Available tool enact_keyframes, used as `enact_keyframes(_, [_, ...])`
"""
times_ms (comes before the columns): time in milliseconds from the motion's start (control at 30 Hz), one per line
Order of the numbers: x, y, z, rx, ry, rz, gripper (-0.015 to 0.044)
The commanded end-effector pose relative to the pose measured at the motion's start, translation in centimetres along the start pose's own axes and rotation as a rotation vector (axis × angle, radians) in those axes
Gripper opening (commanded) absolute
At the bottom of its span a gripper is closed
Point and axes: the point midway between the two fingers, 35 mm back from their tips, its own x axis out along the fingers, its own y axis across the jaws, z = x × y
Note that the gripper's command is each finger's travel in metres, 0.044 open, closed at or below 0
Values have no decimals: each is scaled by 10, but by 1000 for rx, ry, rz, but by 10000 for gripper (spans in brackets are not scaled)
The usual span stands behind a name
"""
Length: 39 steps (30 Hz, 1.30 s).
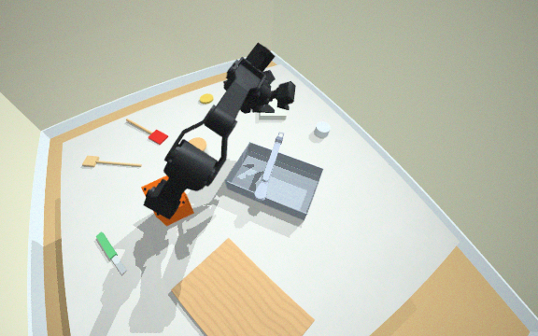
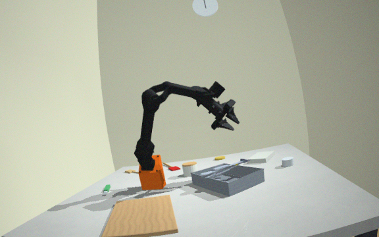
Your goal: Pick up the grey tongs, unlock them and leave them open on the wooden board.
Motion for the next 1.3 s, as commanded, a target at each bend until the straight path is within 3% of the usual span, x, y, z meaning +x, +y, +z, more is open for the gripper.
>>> enact_keyframes(0, [36, 37, -33, -32, 173, 32, 260])
enact_keyframes(233, [75, 84, -90, -100, 413, 57, 260])
enact_keyframes(1267, [105, 88, -95, -97, 409, 67, 260])
